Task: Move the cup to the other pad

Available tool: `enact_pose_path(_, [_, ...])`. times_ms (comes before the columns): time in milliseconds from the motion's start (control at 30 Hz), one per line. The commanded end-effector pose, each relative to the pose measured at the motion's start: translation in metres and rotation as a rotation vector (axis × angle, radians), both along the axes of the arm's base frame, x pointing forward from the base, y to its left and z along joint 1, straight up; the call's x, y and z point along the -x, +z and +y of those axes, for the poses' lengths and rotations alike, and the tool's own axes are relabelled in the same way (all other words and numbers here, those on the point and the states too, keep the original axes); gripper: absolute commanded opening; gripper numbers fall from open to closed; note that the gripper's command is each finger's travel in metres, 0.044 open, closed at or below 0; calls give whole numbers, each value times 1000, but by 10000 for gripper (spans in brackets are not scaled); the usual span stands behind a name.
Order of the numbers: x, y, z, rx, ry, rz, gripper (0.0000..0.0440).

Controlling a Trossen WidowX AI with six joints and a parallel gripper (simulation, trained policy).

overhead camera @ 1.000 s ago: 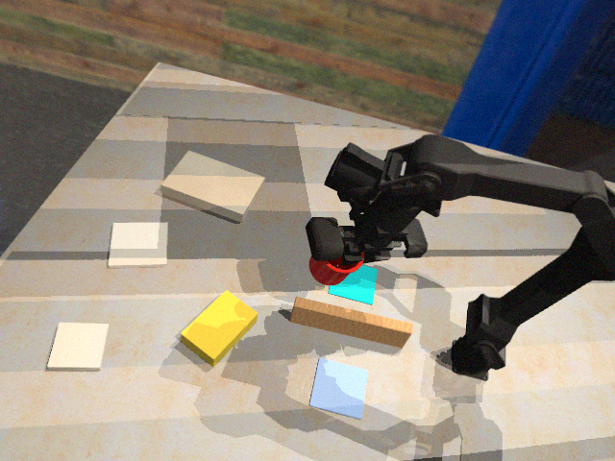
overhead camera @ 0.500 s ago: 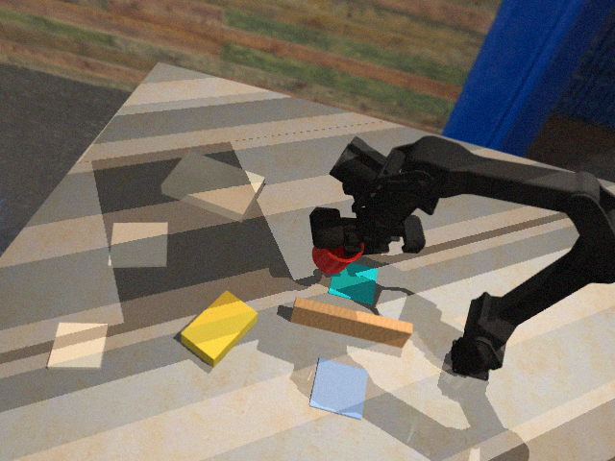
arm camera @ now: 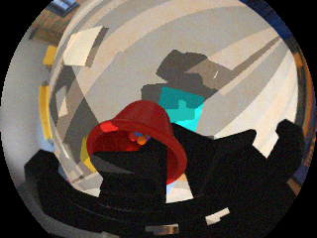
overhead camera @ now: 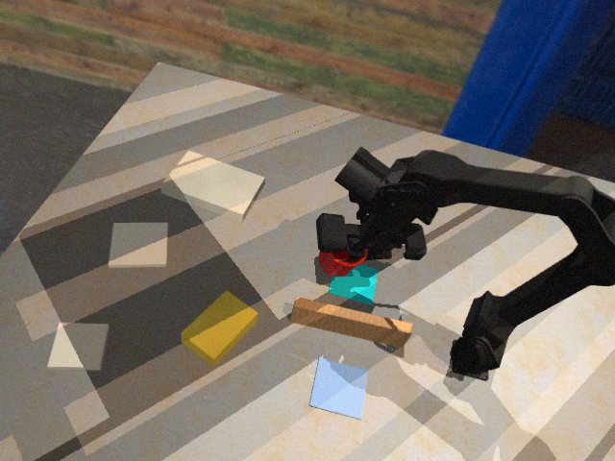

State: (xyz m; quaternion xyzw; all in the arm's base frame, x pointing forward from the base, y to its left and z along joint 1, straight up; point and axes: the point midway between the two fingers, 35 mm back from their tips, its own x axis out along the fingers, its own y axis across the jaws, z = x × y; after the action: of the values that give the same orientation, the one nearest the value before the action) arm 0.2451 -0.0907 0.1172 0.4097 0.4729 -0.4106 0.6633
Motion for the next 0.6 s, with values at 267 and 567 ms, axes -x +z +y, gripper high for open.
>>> enact_pose_path(267, [19,-33,-6,-1,-28,33,1])
enact_pose_path(567, [37,-51,-7,-9,-55,75,25])
